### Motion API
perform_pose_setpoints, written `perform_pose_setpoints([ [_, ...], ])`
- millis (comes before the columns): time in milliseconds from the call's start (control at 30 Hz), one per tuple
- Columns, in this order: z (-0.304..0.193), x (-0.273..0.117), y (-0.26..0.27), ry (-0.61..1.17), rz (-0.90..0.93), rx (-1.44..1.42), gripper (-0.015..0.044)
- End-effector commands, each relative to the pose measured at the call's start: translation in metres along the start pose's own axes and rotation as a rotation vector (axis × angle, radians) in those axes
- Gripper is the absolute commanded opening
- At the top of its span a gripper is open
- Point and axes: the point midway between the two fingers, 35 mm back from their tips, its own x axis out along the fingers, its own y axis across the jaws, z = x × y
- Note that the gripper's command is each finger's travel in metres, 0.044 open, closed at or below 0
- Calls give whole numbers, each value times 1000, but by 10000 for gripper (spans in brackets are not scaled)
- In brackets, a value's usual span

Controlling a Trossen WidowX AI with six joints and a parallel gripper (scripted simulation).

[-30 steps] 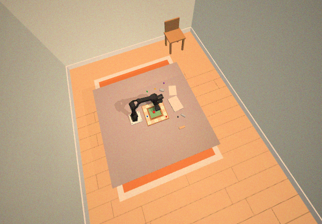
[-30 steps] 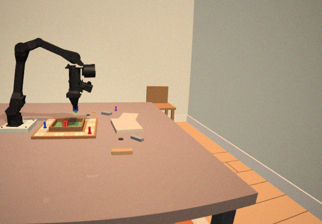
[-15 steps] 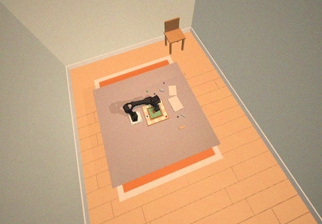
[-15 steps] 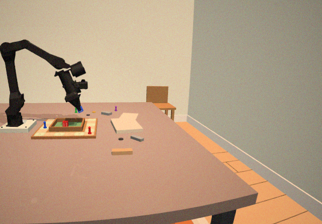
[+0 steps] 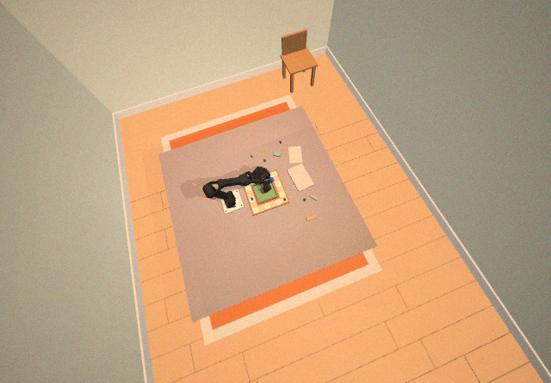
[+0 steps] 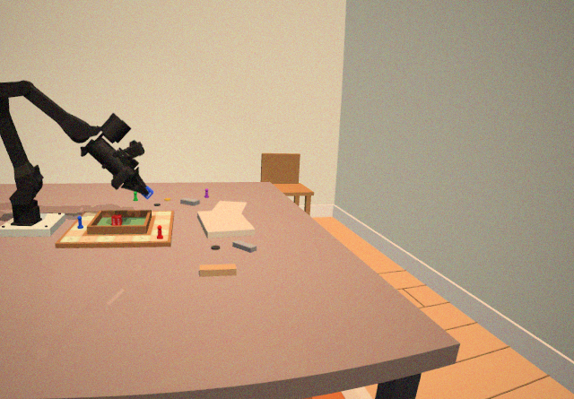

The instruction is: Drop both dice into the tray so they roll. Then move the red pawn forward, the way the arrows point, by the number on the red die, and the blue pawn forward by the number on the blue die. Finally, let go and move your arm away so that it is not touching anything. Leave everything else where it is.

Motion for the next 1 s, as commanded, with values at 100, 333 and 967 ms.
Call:
perform_pose_setpoints([
  [100, 2, -20, -34, -26, -5, 4, 0],
  [333, 0, -51, -66, -29, -7, 1, 0],
  [967, -1, -52, -5, -32, -3, 6, 0],
])
